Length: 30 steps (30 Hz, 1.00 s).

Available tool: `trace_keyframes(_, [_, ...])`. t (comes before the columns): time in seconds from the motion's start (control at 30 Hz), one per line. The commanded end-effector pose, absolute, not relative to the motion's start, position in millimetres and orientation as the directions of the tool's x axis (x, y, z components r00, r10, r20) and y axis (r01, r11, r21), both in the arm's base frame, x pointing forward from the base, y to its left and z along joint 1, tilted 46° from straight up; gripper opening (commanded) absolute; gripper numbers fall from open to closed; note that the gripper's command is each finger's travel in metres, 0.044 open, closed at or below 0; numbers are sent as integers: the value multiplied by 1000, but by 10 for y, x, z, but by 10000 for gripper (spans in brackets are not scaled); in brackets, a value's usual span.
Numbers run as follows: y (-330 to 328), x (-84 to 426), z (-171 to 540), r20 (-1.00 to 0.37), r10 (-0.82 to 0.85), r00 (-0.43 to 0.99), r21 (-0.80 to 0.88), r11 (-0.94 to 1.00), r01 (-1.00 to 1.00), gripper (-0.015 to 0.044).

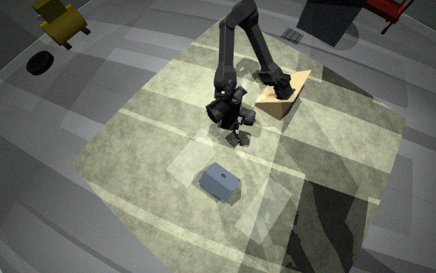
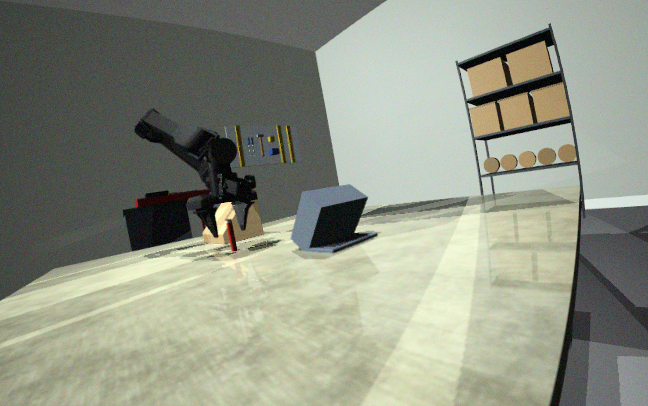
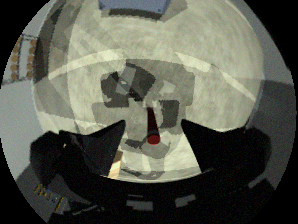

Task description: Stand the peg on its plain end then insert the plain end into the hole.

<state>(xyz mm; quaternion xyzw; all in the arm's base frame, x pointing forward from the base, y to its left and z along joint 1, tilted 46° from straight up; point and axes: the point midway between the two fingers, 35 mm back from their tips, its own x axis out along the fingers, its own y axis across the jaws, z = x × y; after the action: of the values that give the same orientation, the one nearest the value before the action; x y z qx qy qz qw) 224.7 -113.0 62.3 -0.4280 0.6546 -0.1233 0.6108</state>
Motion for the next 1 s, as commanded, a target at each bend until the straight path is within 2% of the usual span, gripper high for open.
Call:
trace_keyframes(0.0, [-1158,2234,568,-697,-709,105,-677,603,-422,440])
trace_keyframes(0.07, [-1158,2234,568,-697,-709,105,-677,603,-422,440])
trace_keyframes(0.53, [-1151,2242,604,-694,-712,110,-684,603,-411,72])
trace_keyframes(0.97, [-1124,2245,623,-695,-710,110,-683,604,-411,0])
